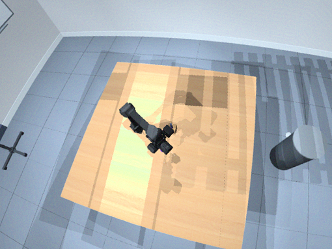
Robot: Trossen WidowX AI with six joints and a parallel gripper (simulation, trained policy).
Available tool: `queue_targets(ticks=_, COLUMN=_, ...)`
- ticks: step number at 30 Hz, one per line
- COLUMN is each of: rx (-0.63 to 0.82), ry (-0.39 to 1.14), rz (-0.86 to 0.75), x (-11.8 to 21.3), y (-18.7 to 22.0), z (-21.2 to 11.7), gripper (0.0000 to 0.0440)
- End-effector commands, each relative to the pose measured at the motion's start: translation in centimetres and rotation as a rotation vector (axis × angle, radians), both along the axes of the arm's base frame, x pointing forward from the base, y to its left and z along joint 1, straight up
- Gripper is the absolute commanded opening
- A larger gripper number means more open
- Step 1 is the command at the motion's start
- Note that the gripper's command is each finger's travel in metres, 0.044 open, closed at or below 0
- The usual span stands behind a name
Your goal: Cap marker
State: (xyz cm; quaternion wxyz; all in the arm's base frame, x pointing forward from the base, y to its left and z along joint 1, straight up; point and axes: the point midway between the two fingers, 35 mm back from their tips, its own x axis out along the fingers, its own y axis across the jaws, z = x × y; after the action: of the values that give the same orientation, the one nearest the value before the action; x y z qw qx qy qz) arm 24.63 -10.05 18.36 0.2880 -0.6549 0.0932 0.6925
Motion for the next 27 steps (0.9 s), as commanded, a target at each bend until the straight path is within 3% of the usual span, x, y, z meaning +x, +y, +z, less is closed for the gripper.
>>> queue_targets(ticks=1, rx=-0.006, ry=0.040, rz=0.000, x=-0.4, y=-0.5, z=-0.9, gripper=0.0310)
queue_targets(ticks=27, rx=-0.085, ry=0.210, rz=0.019, x=-1.5, y=-3.0, z=-7.8, gripper=0.0281)
